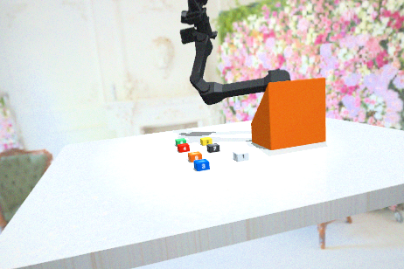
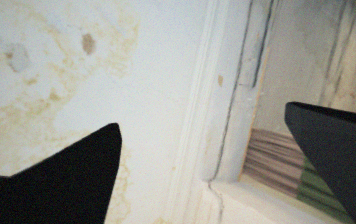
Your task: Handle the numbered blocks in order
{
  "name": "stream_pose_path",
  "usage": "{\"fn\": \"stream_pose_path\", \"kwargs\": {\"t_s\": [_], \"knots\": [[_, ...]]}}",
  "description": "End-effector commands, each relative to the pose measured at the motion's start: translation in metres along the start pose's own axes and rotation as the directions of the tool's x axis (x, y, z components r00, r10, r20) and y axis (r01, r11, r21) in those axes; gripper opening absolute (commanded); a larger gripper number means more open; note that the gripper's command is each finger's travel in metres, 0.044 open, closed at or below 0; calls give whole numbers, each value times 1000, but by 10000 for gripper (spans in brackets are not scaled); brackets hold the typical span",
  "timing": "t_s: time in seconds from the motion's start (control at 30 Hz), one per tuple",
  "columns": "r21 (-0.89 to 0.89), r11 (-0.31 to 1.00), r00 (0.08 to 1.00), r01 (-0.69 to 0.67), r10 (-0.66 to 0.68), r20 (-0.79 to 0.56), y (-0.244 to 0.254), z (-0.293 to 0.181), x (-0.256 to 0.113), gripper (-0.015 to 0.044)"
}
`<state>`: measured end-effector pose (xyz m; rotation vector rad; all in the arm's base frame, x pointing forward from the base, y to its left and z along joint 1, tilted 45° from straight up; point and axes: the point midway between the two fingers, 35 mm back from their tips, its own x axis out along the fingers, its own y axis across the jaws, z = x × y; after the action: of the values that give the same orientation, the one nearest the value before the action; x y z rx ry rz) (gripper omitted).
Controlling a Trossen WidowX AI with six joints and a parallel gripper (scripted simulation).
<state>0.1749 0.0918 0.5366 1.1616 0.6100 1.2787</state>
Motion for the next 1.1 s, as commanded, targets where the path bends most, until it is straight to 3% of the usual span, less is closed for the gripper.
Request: {"fn": "stream_pose_path", "kwargs": {"t_s": [0.0, 0.1, 0.3, 0.63, 0.83, 1.07], "knots": [[-4, 1000, 1000, -9, 9, -1, 1, -2, 0, 400], [-105, 992, 997, -74, 75, 5, 21, -28, -4, 400], [-465, 882, 992, 71, -15, 123, 42, -90, -1, 400], [-785, 440, 895, 436, -300, 329, -19, -157, 63, 400], [-796, 108, 718, 595, -515, 467, -102, -151, 95, 400], [-713, -248, 358, 656, -729, 583, -215, -108, 89, 400]]}}
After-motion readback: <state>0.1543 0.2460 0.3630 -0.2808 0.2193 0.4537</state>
